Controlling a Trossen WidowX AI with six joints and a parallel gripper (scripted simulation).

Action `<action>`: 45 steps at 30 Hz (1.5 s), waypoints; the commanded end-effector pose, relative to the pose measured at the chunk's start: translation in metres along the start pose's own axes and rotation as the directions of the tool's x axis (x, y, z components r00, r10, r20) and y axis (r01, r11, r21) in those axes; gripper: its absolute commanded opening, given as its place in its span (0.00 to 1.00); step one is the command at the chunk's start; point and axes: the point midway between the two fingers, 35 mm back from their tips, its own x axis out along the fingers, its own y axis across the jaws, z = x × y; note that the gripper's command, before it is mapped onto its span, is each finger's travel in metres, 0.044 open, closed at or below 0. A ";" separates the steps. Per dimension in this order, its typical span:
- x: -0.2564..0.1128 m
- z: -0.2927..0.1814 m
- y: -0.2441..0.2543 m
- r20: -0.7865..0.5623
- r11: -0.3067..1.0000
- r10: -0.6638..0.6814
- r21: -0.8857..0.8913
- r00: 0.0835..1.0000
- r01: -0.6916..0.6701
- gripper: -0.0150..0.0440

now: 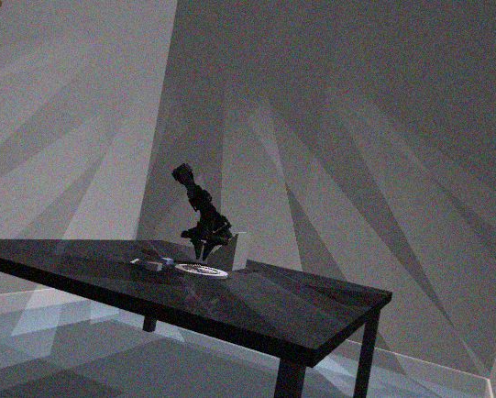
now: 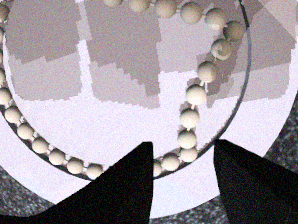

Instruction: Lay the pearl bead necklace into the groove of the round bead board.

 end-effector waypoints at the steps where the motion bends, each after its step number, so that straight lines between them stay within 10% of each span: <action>1: 0.008 -0.003 -0.002 -0.008 1.000 -0.010 -0.009 1.000 0.010 0.46; 45: 0.026 -0.004 -0.003 -0.013 1.000 -0.009 -0.008 1.000 0.009 0.25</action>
